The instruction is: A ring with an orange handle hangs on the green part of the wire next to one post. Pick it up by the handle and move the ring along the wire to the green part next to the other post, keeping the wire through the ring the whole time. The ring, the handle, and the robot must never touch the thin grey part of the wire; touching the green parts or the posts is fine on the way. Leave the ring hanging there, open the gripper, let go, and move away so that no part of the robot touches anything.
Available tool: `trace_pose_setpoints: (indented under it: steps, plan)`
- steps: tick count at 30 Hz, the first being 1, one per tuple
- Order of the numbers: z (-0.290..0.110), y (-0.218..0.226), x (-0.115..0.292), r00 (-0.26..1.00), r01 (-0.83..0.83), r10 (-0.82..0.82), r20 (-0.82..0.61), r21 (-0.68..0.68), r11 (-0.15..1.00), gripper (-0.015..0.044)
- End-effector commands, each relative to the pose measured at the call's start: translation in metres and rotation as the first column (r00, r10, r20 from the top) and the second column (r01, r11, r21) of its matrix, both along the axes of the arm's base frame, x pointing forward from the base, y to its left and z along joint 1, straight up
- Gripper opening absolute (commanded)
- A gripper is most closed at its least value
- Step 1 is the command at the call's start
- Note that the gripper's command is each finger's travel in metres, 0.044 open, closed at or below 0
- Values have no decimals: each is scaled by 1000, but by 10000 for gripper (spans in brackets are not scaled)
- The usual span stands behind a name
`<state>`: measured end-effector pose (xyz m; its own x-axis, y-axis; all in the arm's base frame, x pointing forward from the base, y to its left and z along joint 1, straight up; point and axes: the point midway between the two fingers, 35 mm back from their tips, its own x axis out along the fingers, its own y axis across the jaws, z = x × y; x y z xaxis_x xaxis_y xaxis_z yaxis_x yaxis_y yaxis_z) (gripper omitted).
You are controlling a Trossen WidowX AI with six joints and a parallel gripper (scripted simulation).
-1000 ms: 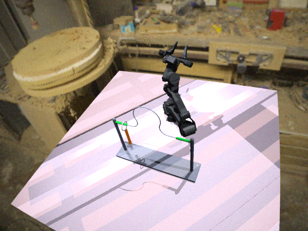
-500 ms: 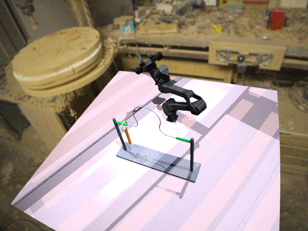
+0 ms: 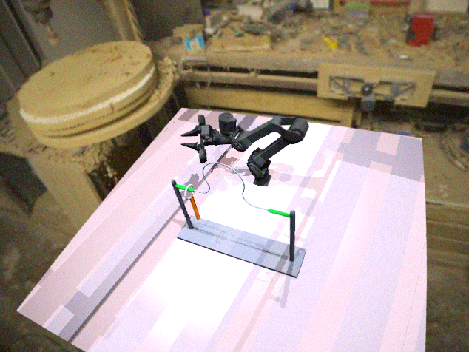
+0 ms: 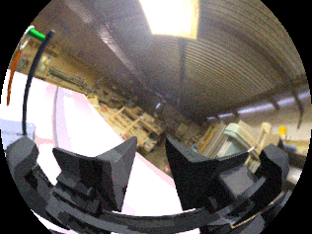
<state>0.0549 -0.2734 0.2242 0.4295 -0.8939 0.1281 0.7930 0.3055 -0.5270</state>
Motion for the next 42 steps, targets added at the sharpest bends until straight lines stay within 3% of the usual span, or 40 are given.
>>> trace_pose_setpoints:
  steps: [1, 5, 9, 14, 27, 42]
  plan:
    - [-53, 22, 57, 949, -314, 311, 45, 191, 930, 160]
    - [-90, 57, 98, 833, -547, 538, 126, 324, 772, 160]
    - [-119, 105, 127, 666, -726, 705, 243, 426, 539, 160]
    - [-133, 150, 142, 528, -804, 782, 330, 490, 336, 160]
    - [-132, 151, 144, 524, -805, 785, 332, 493, 329, 160]
    - [-91, 148, 196, 532, -813, 772, 347, 464, 351, 160]
